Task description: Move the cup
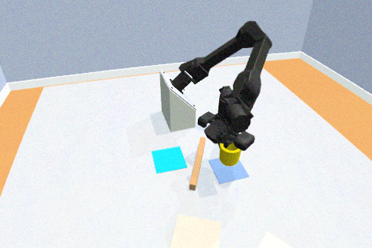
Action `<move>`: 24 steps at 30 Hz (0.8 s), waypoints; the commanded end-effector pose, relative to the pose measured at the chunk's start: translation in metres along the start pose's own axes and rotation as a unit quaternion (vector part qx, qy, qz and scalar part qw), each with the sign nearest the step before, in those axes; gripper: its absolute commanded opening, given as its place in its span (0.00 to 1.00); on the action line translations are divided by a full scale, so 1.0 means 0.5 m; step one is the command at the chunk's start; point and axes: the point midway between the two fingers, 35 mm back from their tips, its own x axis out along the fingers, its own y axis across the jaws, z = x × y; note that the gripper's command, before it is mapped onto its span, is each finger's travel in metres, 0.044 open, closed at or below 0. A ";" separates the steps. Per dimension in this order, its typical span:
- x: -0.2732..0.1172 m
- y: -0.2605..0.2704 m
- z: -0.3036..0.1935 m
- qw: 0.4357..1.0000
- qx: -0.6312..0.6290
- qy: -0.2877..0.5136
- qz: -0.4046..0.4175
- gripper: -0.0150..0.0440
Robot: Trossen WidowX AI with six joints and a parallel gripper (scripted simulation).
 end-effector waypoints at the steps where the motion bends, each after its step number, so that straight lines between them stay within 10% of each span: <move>1: -0.028 0.000 0.000 1.000 -0.002 -0.001 0.001 0.25; 24: -0.027 -0.010 0.007 1.000 0.000 -0.001 0.002 0.25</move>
